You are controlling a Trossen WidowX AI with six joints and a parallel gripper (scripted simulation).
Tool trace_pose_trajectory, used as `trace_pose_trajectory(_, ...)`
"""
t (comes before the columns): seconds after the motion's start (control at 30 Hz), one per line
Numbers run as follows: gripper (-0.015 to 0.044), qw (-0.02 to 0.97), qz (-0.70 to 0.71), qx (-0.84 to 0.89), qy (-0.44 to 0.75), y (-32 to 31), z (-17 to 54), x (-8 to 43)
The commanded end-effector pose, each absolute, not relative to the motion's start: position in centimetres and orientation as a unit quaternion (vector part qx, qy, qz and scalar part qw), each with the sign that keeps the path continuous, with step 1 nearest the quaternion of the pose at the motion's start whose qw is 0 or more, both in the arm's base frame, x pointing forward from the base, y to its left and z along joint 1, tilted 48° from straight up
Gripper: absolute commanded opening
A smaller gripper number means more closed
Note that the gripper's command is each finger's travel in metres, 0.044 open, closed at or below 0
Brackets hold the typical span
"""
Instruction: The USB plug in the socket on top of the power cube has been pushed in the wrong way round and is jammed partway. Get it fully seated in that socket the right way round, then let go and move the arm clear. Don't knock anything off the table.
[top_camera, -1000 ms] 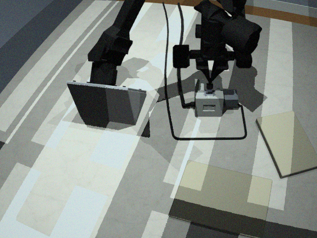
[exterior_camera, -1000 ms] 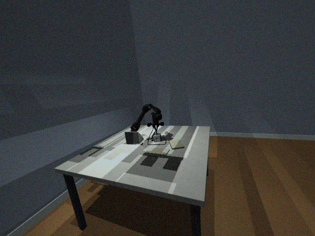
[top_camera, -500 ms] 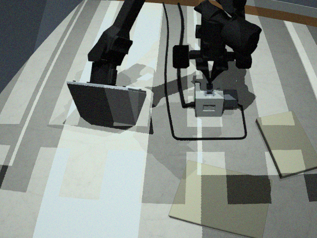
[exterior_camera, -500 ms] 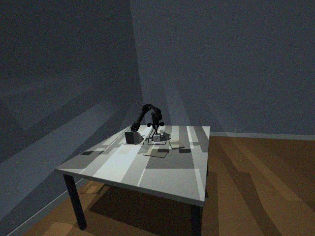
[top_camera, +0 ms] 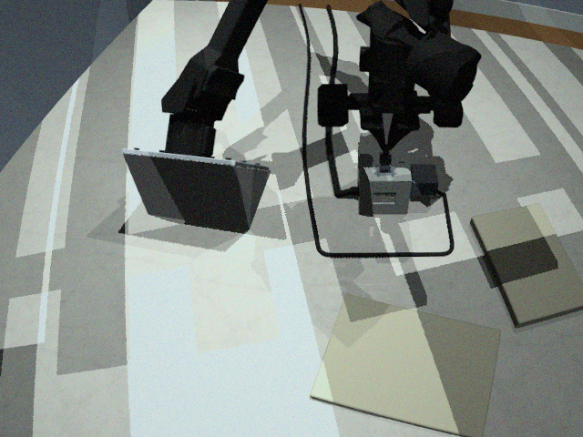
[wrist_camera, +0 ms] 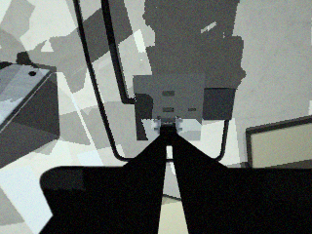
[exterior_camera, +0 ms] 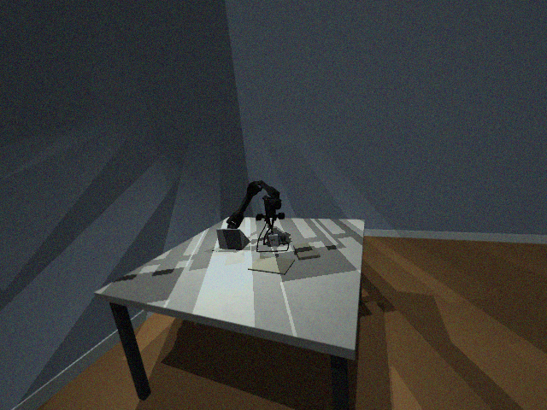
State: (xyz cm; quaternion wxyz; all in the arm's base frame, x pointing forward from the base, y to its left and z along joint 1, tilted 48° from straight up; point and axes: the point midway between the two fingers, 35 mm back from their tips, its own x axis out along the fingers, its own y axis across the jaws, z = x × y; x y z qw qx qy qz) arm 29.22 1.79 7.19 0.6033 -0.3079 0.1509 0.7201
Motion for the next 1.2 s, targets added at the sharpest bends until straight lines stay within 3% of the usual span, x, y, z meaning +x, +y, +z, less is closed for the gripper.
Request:
trace_pose_trajectory(0.0, 0.0000, 0.605, 0.719, -0.307, 0.150, 1.87, 7.19, 29.27)
trace_pose_trajectory(1.17, 0.0000, 0.605, 0.719, -0.307, 0.150, 2.18, 6.91, 29.24)
